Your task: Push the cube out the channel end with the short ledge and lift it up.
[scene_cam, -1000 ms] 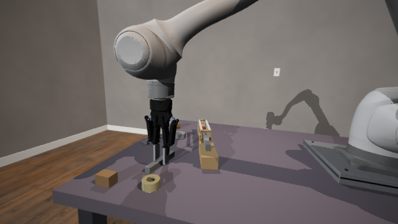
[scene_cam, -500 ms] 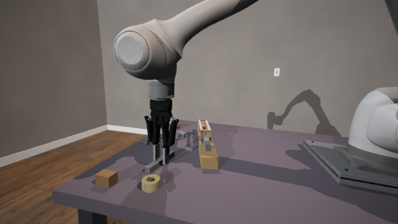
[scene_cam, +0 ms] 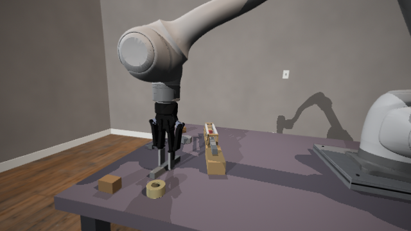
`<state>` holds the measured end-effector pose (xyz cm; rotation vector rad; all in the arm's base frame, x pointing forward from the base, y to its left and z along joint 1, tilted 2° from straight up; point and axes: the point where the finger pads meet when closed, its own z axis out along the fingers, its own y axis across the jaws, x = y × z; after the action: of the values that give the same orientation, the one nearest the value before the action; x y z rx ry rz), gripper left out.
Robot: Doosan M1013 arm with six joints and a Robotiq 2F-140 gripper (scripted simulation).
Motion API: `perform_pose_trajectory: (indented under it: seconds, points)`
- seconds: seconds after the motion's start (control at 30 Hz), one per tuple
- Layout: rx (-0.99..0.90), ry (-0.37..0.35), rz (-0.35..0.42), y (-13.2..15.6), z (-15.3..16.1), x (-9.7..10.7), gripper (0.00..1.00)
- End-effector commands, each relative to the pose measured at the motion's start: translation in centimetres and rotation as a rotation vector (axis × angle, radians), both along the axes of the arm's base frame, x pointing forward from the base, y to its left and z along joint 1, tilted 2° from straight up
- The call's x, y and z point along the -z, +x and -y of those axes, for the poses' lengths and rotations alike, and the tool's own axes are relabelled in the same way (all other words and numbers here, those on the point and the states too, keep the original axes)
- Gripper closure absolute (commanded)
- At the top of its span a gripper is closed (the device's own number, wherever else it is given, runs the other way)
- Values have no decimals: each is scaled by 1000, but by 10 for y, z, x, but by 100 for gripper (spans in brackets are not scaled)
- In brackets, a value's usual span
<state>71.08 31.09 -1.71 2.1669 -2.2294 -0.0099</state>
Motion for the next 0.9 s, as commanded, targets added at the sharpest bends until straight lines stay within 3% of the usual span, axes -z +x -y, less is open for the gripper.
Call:
perform_pose_trajectory:
  seconds: [0.0,0.1,0.13,0.87]
  points:
    - [0,0,0,0,0,0,77]
    - [0,0,0,0,0,0,77]
    - [0,0,0,0,0,0,100]
    - [0,0,0,0,0,0,100]
